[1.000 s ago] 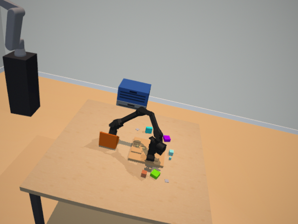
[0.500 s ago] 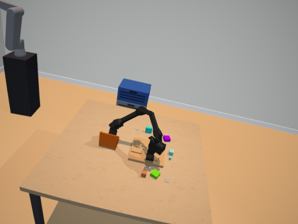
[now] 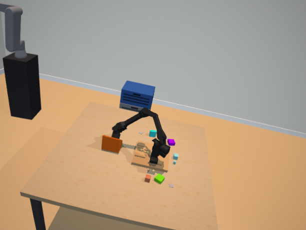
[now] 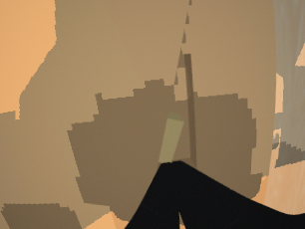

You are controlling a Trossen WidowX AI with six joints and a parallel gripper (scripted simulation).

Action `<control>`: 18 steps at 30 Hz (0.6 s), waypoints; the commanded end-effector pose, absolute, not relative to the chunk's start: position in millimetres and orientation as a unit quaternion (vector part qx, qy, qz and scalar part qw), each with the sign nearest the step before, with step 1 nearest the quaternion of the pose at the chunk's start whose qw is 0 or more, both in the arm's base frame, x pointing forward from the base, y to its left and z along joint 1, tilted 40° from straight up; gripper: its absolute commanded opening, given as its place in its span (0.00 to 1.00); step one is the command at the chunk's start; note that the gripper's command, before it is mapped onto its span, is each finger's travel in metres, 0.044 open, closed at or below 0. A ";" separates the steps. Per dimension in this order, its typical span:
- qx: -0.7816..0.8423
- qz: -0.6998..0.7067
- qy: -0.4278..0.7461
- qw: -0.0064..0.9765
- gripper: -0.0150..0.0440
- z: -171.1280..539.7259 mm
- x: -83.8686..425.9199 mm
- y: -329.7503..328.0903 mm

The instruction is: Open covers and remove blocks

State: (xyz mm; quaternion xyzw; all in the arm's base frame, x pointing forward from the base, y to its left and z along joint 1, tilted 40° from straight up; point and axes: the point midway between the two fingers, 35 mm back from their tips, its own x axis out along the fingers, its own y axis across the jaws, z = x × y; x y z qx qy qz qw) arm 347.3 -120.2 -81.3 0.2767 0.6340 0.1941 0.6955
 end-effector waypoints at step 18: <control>0.279 0.197 0.635 0.693 0.25 -66.9 349.4 -98.6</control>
